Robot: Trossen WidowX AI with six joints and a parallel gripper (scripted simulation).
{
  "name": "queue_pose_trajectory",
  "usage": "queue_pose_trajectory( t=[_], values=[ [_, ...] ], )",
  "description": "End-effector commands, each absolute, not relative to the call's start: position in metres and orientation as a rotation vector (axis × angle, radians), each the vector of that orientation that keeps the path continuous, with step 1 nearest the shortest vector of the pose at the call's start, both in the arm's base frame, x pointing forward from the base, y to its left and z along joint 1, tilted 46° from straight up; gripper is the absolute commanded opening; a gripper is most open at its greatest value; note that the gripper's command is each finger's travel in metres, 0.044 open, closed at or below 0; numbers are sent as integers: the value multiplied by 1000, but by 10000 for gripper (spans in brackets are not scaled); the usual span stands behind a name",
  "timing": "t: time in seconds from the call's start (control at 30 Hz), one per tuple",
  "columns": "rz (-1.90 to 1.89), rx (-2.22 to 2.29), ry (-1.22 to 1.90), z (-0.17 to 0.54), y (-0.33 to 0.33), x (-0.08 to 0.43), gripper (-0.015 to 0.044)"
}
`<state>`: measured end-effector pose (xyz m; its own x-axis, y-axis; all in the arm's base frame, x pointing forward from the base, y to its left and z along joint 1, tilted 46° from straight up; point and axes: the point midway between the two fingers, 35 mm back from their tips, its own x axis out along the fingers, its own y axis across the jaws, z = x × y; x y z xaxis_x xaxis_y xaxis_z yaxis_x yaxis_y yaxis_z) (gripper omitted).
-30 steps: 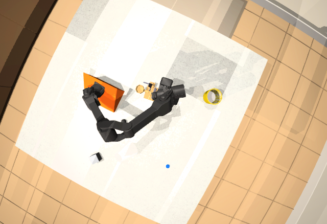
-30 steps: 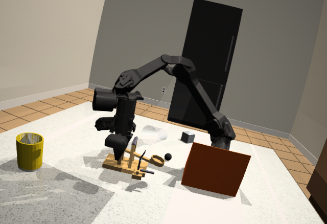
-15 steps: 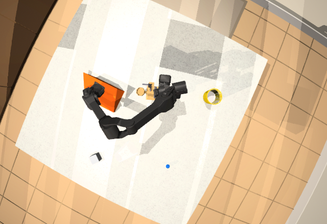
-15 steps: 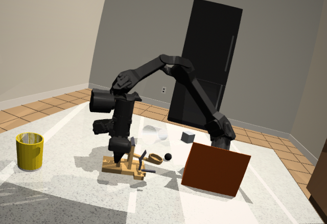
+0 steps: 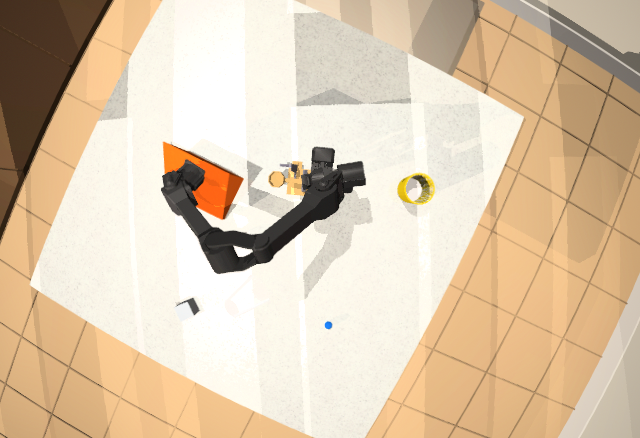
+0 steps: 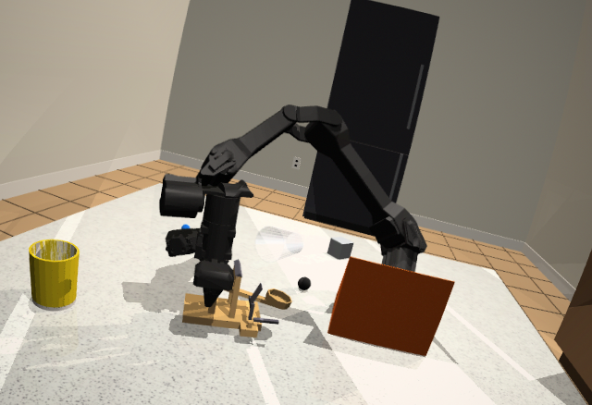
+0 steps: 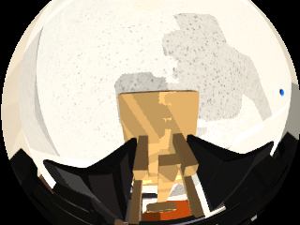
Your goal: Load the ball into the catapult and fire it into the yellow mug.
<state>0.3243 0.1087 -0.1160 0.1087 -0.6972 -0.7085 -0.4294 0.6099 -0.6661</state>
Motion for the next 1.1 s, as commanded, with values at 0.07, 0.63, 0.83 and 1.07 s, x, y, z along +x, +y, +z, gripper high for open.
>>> queue_pose_trajectory(
  t=[0.07,0.63,0.83,1.07],
  values=[
    [-246,-997,1511,-121,106,326,0],
    [-255,-990,1521,-127,98,325,131],
    [-255,-990,1521,-127,98,325,289],
    [-249,-987,1523,-88,141,322,440]
  ],
)
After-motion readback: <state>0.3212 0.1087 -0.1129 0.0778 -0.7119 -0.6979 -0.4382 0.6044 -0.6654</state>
